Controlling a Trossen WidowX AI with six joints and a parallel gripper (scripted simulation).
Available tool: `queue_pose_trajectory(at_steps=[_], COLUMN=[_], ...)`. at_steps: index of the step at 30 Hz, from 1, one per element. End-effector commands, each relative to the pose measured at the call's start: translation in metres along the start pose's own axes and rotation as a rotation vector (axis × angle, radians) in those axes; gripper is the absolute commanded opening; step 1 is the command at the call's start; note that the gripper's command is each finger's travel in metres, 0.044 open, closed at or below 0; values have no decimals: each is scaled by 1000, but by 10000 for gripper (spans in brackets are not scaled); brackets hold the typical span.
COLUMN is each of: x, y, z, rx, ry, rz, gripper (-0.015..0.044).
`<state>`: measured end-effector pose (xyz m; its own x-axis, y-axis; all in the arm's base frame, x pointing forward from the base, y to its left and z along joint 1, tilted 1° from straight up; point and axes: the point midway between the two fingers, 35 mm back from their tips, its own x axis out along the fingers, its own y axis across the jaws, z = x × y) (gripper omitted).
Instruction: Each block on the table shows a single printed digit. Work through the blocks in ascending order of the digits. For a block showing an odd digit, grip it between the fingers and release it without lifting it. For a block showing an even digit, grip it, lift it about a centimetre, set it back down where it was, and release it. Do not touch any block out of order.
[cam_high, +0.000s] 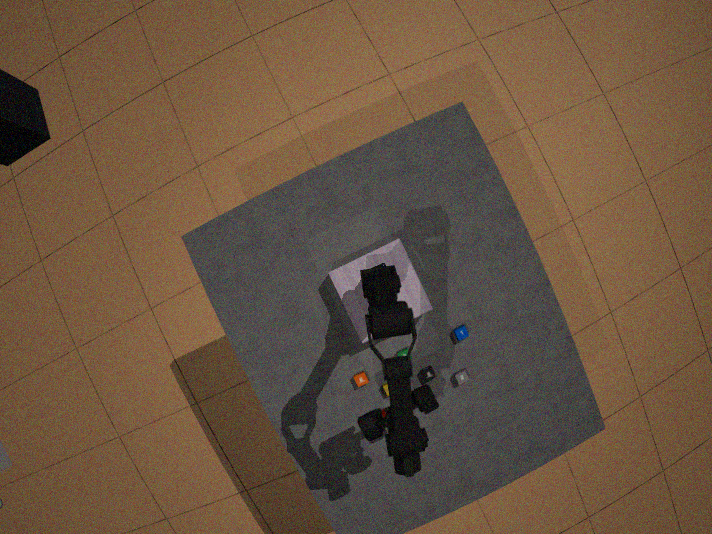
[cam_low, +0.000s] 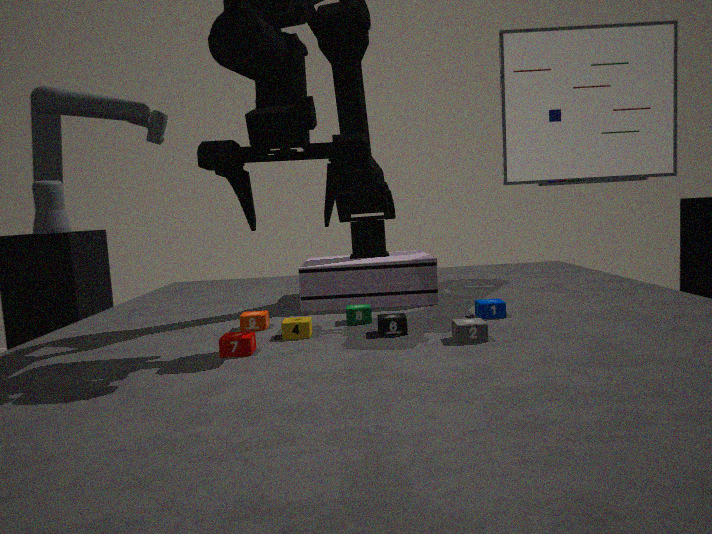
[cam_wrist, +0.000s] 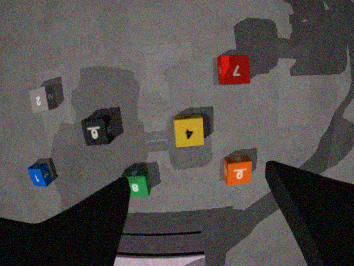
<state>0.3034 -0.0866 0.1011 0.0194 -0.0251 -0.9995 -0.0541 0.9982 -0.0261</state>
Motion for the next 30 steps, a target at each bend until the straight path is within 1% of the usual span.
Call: queue_pose_trajectory(at_steps=[1, 17, 19, 24, 26, 30], x=[2, 2, 0, 1, 2, 2], y=[0, 2, 17, 66, 71, 71], z=[3, 1, -9, -56, -63, -63], rx=[21, 21, 21, 21, 21, 21], ry=[9, 9, 10, 13, 14, 14], rz=[2, 2, 4, 8, 8, 8], gripper=[400, 400, 400, 400, 400, 400])
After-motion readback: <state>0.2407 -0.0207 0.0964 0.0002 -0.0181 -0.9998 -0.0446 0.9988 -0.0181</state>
